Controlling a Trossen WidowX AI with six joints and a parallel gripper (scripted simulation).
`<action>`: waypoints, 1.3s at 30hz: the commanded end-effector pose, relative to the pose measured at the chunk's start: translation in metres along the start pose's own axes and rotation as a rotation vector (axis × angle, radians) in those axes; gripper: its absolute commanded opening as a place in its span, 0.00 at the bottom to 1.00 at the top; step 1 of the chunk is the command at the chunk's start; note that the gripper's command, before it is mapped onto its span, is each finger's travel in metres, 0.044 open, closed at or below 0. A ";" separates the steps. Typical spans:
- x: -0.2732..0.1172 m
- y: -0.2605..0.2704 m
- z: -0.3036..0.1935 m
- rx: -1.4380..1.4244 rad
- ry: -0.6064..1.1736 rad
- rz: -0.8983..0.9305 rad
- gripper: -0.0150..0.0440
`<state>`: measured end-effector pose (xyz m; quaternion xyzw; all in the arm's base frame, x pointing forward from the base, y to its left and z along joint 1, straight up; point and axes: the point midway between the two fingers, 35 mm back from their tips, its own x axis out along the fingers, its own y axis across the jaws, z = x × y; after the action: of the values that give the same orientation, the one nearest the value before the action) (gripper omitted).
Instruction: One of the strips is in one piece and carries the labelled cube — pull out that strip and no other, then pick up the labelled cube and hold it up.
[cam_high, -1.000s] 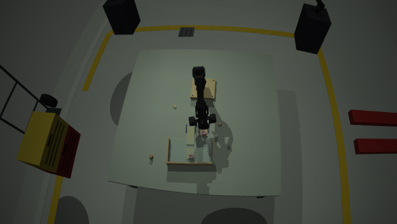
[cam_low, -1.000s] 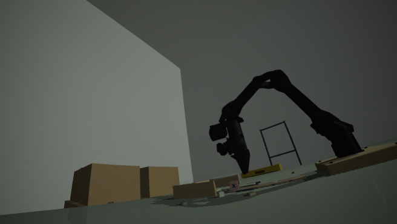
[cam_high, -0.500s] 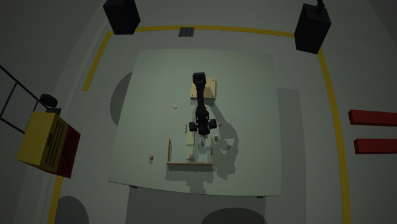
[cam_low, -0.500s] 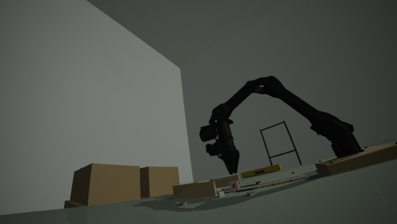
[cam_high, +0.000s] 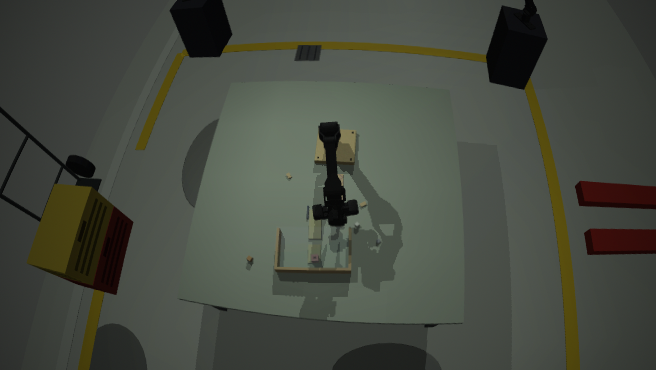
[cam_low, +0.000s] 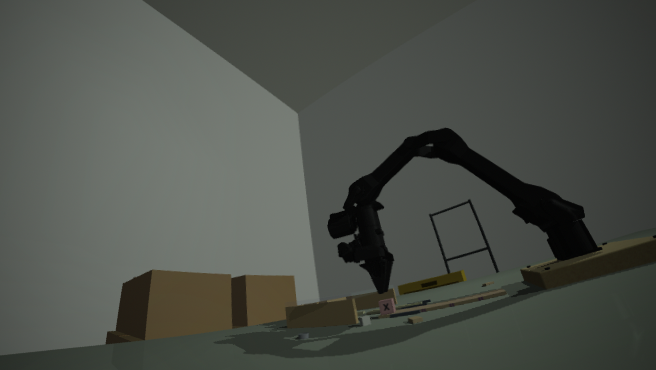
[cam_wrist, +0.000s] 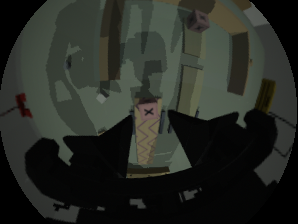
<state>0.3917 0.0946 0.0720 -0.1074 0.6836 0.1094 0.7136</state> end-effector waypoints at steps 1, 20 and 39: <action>0.009 0.000 -0.001 -0.003 0.005 0.004 0.68; 0.040 0.001 -0.002 -0.003 0.005 0.004 0.68; 0.038 0.000 -0.002 0.000 0.004 0.000 0.29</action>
<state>0.3914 0.0945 0.0332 -0.1074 0.6854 0.1092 0.7119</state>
